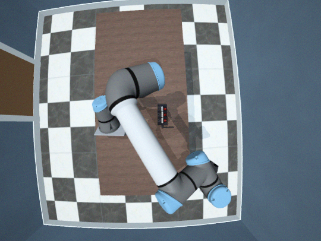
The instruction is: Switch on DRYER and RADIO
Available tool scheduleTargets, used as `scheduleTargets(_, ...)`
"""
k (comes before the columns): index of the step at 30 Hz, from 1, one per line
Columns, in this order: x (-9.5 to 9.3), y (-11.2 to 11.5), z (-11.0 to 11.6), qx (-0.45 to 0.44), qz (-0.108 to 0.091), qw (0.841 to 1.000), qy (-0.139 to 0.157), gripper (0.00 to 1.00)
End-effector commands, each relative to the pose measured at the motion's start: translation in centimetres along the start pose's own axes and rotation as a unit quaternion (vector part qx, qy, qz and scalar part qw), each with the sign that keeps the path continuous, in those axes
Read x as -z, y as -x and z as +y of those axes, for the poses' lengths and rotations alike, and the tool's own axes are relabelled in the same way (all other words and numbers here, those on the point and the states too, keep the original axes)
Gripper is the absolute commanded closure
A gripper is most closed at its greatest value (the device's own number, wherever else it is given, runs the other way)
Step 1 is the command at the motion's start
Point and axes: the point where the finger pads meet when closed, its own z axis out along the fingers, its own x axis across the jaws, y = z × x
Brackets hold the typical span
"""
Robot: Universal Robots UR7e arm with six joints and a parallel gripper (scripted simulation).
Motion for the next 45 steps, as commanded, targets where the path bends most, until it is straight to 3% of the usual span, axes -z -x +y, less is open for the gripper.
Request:
scheduleTargets(1, -1.2, 2.0, -3.6, 0.115, 0.038, 0.993, -0.007, 1.00)
scheduleTargets(6, -2.0, 3.1, -5.2, 0.167, 0.050, 0.985, -0.008, 1.00)
scheduleTargets(10, -3.2, 4.8, -7.4, 0.245, 0.067, 0.967, -0.007, 1.00)
scheduleTargets(12, -4.0, 6.1, -8.8, 0.297, 0.078, 0.952, -0.006, 1.00)
scheduleTargets(13, -4.0, 6.1, -8.8, 0.297, 0.078, 0.952, -0.006, 1.00)
scheduleTargets(16, -5.4, 8.1, -10.8, 0.372, 0.094, 0.924, -0.003, 1.00)
scheduleTargets(17, -5.4, 8.1, -10.8, 0.372, 0.094, 0.924, -0.003, 1.00)
scheduleTargets(19, -6.3, 9.5, -12.1, 0.419, 0.104, 0.902, -0.001, 1.00)
scheduleTargets(20, -6.3, 9.5, -12.1, 0.419, 0.104, 0.902, -0.001, 1.00)
scheduleTargets(21, -6.8, 10.2, -12.6, 0.442, 0.109, 0.890, 0.001, 1.00)
scheduleTargets(23, -6.8, 10.2, -12.6, 0.442, 0.109, 0.890, 0.001, 1.00)
scheduleTargets(28, -9.1, 13.6, -15.2, 0.546, 0.132, 0.827, 0.009, 1.00)
scheduleTargets(29, -9.1, 13.6, -15.2, 0.546, 0.132, 0.827, 0.009, 1.00)
scheduleTargets(38, -12.8, 19.1, -18.3, 0.685, 0.163, 0.709, 0.026, 1.00)
scheduleTargets(40, -12.8, 19.1, -18.3, 0.685, 0.163, 0.709, 0.026, 1.00)
scheduleTargets(45, -14.4, 21.4, -19.4, 0.735, 0.174, 0.654, 0.034, 1.00)
